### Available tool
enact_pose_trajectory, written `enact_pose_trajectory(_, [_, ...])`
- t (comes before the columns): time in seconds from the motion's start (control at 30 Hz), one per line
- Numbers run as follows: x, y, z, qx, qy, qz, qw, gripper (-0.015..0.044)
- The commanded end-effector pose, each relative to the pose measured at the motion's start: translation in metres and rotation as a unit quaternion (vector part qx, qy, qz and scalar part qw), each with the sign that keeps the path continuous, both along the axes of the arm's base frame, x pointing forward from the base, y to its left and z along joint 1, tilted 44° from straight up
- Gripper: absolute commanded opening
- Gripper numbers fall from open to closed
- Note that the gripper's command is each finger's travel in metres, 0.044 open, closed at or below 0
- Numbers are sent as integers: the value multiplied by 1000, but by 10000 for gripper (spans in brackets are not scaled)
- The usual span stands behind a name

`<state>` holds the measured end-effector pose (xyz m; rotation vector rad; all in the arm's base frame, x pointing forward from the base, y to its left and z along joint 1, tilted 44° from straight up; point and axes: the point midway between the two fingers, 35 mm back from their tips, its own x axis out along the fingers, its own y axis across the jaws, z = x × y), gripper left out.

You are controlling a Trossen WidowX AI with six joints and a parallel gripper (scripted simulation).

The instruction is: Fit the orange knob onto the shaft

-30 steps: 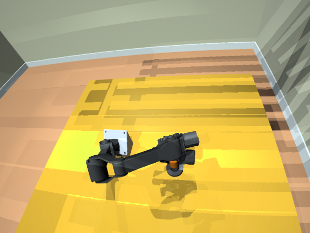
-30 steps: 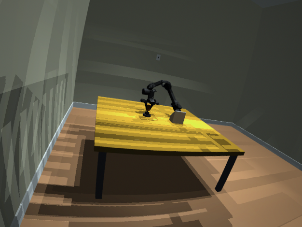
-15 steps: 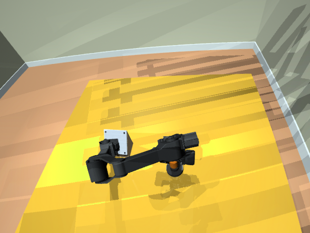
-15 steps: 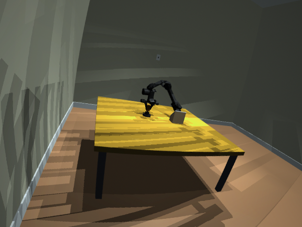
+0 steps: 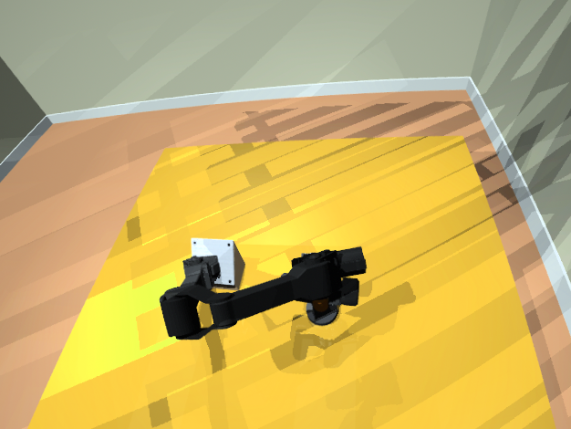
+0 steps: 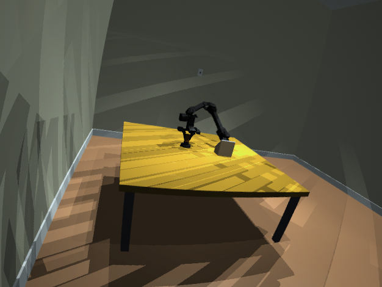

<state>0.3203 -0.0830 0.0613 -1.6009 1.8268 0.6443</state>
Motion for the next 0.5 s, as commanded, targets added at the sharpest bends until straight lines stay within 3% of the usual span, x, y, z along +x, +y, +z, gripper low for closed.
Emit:
enact_pose_trajectory(0.0, [0,-2,-3,-3,1,2,1000,0])
enact_pose_trajectory(0.27, [0,-1,-1,0,0,0,1000,0])
enact_pose_trajectory(0.47, [0,-1,-1,0,0,0,1000,157])
